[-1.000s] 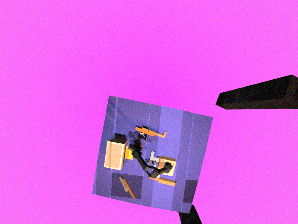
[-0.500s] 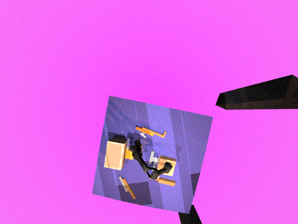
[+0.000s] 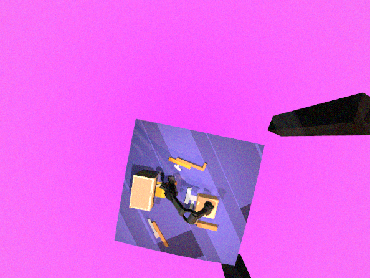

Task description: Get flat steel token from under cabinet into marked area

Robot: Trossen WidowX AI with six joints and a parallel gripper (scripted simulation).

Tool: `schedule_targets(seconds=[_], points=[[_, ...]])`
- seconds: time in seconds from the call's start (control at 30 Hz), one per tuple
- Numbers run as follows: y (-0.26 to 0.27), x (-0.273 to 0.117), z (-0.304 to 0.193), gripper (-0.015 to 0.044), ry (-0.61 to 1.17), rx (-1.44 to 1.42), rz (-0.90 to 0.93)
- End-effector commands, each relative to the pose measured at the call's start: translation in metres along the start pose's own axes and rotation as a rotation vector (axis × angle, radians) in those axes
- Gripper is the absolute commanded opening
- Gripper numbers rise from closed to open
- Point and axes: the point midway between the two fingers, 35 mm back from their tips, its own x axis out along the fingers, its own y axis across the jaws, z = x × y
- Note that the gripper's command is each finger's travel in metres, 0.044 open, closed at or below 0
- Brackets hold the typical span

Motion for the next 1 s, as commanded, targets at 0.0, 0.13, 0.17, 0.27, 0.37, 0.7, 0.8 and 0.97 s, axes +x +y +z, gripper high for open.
schedule_targets(seconds=[0.0, 0.13, 0.17, 0.27, 0.37, 0.7, 0.8, 0.97], points=[[0.008, 0.001, 0.001, 0.0, -0.004, -0.003, 0.013], [0.012, 0.001, 0.001, 0.0, -0.004, -0.003, 0.013], [0.013, 0.001, 0.001, 0.0, -0.004, -0.003, 0.013], [0.016, 0.001, 0.001, 0.0, -0.004, -0.003, 0.013], [0.019, 0.001, 0.001, 0.0, -0.004, -0.003, 0.013], [0.026, 0.001, 0.001, 0.0, -0.004, -0.003, 0.014], [0.026, 0.001, 0.001, 0.0, -0.004, -0.003, 0.014], [0.026, 0.001, -0.001, 0.0, -0.004, -0.003, 0.014]])
